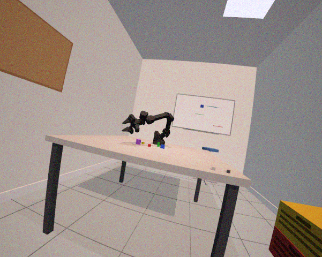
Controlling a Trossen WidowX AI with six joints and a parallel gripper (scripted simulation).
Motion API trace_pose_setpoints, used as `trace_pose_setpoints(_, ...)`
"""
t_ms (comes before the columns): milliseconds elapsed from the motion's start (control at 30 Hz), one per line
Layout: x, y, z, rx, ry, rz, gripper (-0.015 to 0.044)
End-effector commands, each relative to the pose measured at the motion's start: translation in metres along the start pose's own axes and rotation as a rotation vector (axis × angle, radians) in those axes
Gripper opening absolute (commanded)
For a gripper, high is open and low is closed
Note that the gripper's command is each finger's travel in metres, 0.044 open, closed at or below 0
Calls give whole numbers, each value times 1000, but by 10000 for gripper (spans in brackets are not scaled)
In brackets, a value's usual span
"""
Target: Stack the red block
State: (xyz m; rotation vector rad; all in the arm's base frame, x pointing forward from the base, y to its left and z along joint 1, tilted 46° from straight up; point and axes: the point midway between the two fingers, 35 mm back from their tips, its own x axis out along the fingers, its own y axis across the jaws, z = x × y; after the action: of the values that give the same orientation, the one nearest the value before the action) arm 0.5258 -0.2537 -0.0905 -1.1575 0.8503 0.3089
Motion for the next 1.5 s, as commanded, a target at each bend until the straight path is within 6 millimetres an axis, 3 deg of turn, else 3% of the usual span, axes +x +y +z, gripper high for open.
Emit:
trace_pose_setpoints(0, -1, 1, 0, 7, -3, 8, 426)
trace_pose_setpoints(200, -31, 44, 14, 253, -80, 260, 440)
trace_pose_setpoints(500, -109, 106, 41, 724, -100, 707, 440)
trace_pose_setpoints(700, -175, 132, 63, 1061, -33, 1008, 440)
trace_pose_setpoints(867, -225, 140, 80, 1308, 59, 1223, 440)
trace_pose_setpoints(1133, -226, 140, 83, 1318, 63, 1231, 440)
trace_pose_setpoints(1367, -211, 165, 104, 1318, 62, 1232, 440)
trace_pose_setpoints(1467, -211, 166, 105, 1318, 61, 1232, 440)
